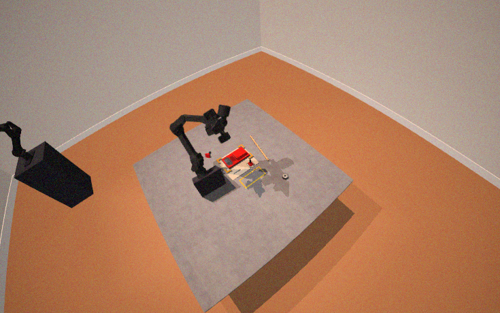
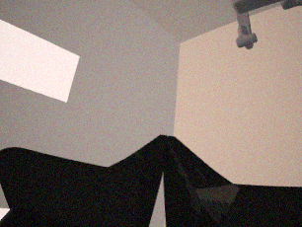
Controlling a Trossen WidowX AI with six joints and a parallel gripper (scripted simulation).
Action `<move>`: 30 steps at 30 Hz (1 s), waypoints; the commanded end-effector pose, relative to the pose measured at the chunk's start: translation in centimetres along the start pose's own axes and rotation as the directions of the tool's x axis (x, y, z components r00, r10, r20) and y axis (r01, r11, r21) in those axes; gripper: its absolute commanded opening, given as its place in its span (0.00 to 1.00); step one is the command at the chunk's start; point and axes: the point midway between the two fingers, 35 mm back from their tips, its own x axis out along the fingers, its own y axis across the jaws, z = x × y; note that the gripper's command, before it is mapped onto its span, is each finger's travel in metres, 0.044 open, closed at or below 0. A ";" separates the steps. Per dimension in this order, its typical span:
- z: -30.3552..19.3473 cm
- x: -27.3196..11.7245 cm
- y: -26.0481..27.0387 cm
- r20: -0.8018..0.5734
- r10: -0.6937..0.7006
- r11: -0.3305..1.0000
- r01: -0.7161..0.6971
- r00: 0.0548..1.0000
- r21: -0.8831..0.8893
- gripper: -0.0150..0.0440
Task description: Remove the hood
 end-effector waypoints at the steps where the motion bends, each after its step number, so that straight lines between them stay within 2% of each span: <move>1: -0.1 -0.1 -0.1 -0.007 -0.006 1.000 0.006 1.000 -0.012 0.30; 5: -2.7 -1.6 -2.6 -0.150 -0.134 0.964 0.093 0.980 -0.250 0.48; 9: -5.3 -4.2 -5.8 -0.292 -0.297 0.844 0.107 0.909 -0.526 0.65; 13: -7.0 -7.4 -9.2 -0.389 -0.463 0.663 0.020 0.796 -0.748 0.83; 17: -8.0 -11.1 -12.4 -0.438 -0.621 0.459 -0.150 0.650 -0.876 1.00; 23: -7.8 -17.4 -16.5 -0.424 -0.816 0.210 -0.483 0.392 -0.850 1.00; 27: -6.8 -21.9 -18.5 -0.363 -0.908 0.121 -0.696 0.211 -0.708 1.00; 30: -5.5 -25.2 -19.7 -0.291 -0.954 0.103 -0.826 0.076 -0.554 1.00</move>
